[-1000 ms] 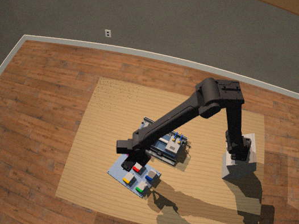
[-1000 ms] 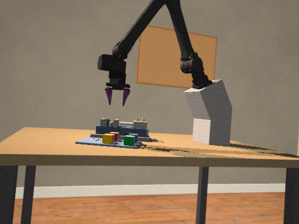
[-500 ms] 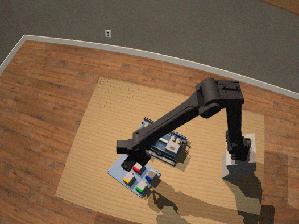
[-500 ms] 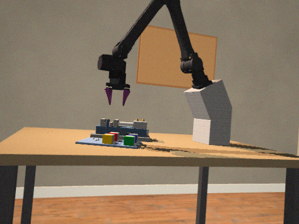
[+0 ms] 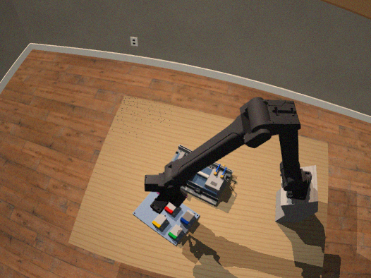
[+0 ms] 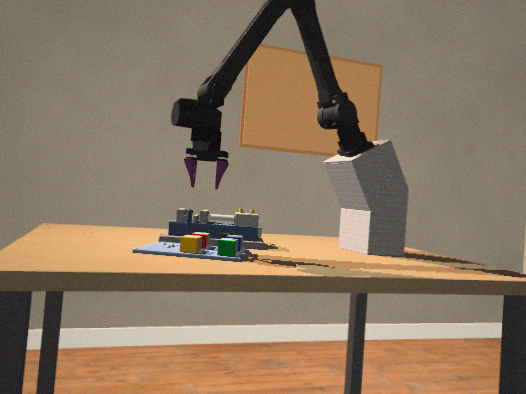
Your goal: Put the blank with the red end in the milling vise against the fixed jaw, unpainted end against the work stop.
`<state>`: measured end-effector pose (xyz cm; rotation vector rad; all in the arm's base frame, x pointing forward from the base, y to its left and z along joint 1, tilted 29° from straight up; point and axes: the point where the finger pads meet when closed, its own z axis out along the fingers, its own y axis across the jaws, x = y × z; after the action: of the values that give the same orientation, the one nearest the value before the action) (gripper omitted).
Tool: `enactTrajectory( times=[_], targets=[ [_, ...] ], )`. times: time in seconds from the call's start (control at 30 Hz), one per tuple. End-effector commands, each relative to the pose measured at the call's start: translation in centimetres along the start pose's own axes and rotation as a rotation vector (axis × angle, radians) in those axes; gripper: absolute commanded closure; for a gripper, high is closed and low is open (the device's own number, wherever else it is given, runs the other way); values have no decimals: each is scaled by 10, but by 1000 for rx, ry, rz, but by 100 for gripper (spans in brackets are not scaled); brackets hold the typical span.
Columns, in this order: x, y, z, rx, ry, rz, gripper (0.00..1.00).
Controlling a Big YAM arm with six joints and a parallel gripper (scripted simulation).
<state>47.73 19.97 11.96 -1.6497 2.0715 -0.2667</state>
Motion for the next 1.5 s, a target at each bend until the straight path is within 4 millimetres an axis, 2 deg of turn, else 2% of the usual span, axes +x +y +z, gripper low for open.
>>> enactTrajectory(
  times=[0.0,0.4,0.47,0.97,1.47],
  targets=[
    [-5,-21,9,24,-10,0,36],
    [-3,-19,47,21,-8,-1,36],
    [-3,-19,47,21,-8,-1,36],
    [-1,-17,99,17,-4,-1,36],
    [1,-15,118,13,-2,-1,36]
  ],
)
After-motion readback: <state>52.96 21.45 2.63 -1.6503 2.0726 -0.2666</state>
